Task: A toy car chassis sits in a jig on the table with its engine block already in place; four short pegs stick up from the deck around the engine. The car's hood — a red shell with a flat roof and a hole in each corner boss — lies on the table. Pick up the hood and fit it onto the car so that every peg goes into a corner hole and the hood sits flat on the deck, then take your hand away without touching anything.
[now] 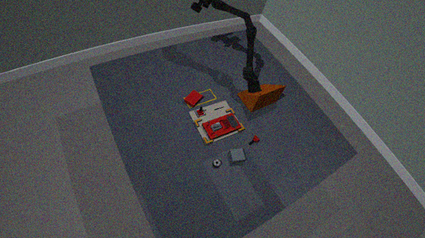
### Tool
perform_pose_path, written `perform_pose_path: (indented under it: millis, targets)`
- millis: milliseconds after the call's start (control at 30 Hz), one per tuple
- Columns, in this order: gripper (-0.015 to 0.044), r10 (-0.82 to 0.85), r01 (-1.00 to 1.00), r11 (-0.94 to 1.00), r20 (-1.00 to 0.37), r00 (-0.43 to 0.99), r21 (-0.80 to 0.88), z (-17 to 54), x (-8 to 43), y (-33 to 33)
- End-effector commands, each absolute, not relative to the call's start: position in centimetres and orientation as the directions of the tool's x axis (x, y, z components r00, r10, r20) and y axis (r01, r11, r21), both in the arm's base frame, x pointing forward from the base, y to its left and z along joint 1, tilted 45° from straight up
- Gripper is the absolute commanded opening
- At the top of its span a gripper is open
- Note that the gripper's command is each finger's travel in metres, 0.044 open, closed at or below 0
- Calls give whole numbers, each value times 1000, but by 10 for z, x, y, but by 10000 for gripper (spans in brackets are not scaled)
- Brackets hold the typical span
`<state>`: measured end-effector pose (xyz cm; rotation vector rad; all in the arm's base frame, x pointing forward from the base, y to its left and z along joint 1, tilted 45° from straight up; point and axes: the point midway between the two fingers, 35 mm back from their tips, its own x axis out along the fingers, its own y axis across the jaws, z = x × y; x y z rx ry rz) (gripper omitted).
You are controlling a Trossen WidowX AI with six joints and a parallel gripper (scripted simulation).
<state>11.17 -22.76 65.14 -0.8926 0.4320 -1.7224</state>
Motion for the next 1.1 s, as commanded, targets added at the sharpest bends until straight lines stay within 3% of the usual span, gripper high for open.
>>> perform_pose_path:
  millis: [0,567,1067]
  targets:
    - [440,-953,629,-238,303,-4,-740,625,164,-244]
    - [440,-928,343,230,-99,360,-911,460,340,-228]
    - [440,-771,-89,506,-496,400,-858,284,408,-137]
